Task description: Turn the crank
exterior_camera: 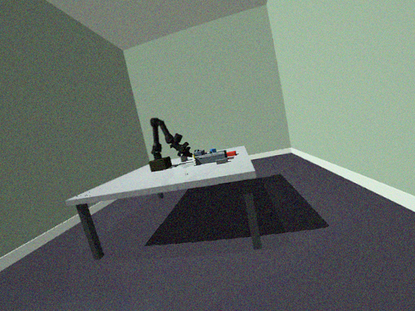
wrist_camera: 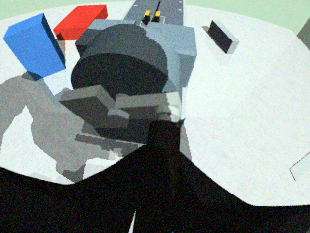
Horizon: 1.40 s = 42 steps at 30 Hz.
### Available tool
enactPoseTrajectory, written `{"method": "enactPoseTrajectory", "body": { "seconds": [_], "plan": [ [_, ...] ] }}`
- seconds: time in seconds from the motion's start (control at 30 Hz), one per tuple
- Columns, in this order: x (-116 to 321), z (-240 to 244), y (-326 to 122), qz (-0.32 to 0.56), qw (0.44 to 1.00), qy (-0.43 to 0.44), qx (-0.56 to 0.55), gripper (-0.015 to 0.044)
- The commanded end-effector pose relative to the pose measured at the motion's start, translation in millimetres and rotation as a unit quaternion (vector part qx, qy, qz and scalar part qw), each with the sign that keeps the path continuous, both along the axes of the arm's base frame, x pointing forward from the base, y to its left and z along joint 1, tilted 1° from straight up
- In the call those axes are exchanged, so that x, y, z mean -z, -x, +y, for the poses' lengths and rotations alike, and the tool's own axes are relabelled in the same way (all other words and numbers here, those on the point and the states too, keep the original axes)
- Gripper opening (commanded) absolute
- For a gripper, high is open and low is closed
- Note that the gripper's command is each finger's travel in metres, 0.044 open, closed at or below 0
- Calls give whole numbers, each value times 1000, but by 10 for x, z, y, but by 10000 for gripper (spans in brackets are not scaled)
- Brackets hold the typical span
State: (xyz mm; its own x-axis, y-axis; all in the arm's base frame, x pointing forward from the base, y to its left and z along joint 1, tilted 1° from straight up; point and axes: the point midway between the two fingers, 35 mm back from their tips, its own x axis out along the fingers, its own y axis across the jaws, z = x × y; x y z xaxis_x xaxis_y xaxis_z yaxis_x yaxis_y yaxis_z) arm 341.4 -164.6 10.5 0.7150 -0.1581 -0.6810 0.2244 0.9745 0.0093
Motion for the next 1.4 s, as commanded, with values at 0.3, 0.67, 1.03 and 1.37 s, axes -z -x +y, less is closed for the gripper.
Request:
{"method": "enactPoseTrajectory", "body": {
  "seconds": [0.3, 0.67, 1.03, 1.37],
  "plan": [
    [224, -9, -3, 3, 1000, 1, 2, 0],
    [342, 70, -25, 3, 1000, 1, 2, 0],
    [399, 155, -48, 3, 1000, 0, 2, 0],
    [419, 210, -63, 3, 1000, 0, 2, 0]
  ]
}}
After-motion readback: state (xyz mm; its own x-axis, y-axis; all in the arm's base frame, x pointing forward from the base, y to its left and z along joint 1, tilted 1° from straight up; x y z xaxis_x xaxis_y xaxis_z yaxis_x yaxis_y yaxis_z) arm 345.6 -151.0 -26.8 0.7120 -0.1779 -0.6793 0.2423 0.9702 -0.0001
